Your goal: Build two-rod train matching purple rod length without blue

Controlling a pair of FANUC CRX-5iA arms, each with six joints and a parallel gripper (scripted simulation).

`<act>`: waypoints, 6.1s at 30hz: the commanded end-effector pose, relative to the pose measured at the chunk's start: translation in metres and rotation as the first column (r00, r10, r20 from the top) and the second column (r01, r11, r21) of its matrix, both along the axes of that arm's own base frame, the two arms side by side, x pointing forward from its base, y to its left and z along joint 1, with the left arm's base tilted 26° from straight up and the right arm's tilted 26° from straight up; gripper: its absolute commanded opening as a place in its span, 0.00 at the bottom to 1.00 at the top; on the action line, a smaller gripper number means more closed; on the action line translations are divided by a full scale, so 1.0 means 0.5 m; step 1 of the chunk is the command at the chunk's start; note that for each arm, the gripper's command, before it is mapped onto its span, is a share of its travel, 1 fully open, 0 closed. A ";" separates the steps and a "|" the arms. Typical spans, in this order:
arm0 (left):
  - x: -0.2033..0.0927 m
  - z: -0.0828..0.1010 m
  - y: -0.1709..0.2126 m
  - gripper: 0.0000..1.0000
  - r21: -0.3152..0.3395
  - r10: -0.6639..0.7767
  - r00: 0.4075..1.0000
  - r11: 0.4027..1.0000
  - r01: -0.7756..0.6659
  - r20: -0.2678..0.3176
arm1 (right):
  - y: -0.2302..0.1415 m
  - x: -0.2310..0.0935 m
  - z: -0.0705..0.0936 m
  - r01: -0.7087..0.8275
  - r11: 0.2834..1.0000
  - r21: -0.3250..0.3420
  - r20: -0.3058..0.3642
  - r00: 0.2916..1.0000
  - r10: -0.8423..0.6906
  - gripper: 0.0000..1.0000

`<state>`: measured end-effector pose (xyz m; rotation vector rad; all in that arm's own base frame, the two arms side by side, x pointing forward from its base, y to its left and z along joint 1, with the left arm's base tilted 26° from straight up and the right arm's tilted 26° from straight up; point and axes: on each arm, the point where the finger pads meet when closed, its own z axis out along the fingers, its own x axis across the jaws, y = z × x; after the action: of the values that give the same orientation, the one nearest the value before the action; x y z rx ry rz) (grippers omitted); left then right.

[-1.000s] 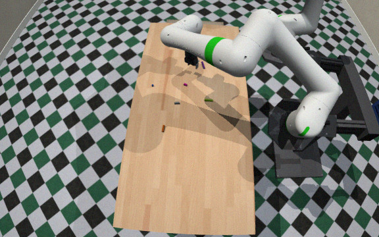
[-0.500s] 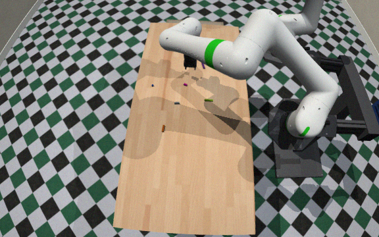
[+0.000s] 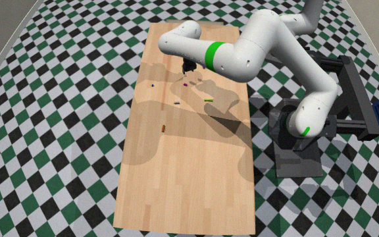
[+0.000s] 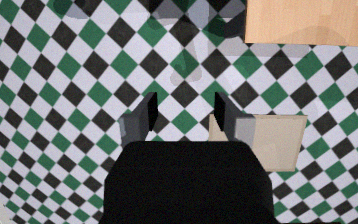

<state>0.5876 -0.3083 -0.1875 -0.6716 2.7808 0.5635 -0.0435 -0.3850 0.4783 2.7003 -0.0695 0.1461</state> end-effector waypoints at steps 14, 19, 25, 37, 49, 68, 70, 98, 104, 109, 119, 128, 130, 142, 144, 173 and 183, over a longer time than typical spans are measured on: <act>0.017 0.040 0.068 1.00 -0.128 0.484 0.849 0.875 -0.467 0.212 | 0.000 -0.001 0.002 0.001 1.000 -0.002 0.000 1.000 -0.001 1.00; 0.018 0.047 0.082 1.00 -0.159 0.558 0.795 0.830 -0.535 0.238 | 0.000 -0.001 0.002 0.001 1.000 -0.002 0.000 1.000 -0.001 1.00; 0.019 0.053 0.093 1.00 -0.187 0.617 0.744 0.787 -0.588 0.257 | 0.000 -0.001 0.002 0.001 1.000 -0.002 0.000 1.000 -0.001 1.00; 0.019 0.053 0.093 0.54 -0.187 0.617 0.743 0.787 -0.589 0.258 | 0.000 -0.001 0.002 0.001 1.000 -0.002 0.000 1.000 -0.001 1.00; 0.019 0.051 0.094 0.54 -0.187 0.617 0.743 0.786 -0.589 0.258 | 0.000 -0.001 0.002 0.001 1.000 -0.002 0.000 1.000 -0.001 1.00; 0.023 0.024 0.106 0.54 -0.187 0.617 0.743 0.786 -0.589 0.258 | 0.000 -0.001 0.002 0.001 1.000 -0.002 0.000 1.000 -0.001 1.00; 0.023 0.022 0.107 0.54 -0.187 0.617 0.743 0.786 -0.589 0.258 | 0.000 -0.001 0.002 0.001 1.000 -0.002 0.000 1.000 -0.001 1.00; 0.032 -0.038 0.135 0.54 -0.187 0.617 0.743 0.786 -0.589 0.258 | 0.000 -0.001 0.002 0.001 1.000 -0.002 0.000 1.000 -0.001 1.00; 0.033 -0.040 0.136 0.54 -0.187 0.617 0.743 0.786 -0.589 0.258 | 0.000 -0.001 0.002 0.001 1.000 -0.002 0.000 1.000 -0.001 1.00; 0.033 -0.041 0.136 0.54 -0.187 0.617 0.743 0.786 -0.589 0.258 | 0.000 -0.001 0.002 0.001 1.000 -0.002 0.000 1.000 -0.001 1.00; 0.033 -0.041 0.136 0.54 -0.187 0.617 0.743 0.786 -0.589 0.258 | 0.000 -0.001 0.002 0.001 1.000 -0.002 0.000 1.000 -0.001 1.00; 0.033 -0.044 0.138 0.54 -0.187 0.617 0.743 0.786 -0.589 0.258 | 0.000 -0.001 0.002 0.001 1.000 -0.002 0.000 1.000 -0.001 1.00; 0.034 -0.047 0.139 0.54 -0.187 0.617 0.743 0.786 -0.589 0.258 | 0.000 -0.001 0.002 0.001 1.000 -0.002 0.000 1.000 -0.001 1.00; 0.036 -0.062 0.146 0.54 -0.187 0.617 0.743 0.786 -0.589 0.258 | 0.000 -0.001 0.002 0.001 1.000 -0.002 0.000 1.000 -0.001 1.00; 0.036 -0.064 0.147 0.54 -0.187 0.617 0.743 0.786 -0.589 0.258 | 0.000 -0.001 0.002 0.001 1.000 -0.002 0.000 1.000 -0.001 1.00; 0.037 -0.068 0.149 0.54 -0.187 0.617 0.743 0.786 -0.589 0.258 | 0.000 -0.001 0.002 0.001 1.000 -0.002 0.000 1.000 -0.001 1.00; 0.037 -0.068 0.149 0.54 -0.187 0.617 0.743 0.786 -0.589 0.258 | 0.000 -0.001 0.002 0.001 1.000 -0.002 0.000 1.000 -0.001 1.00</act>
<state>0.6053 -0.2327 -0.2226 -1.5689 2.2656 0.3875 -0.0435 -0.3850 0.4783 2.7003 -0.0695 0.1461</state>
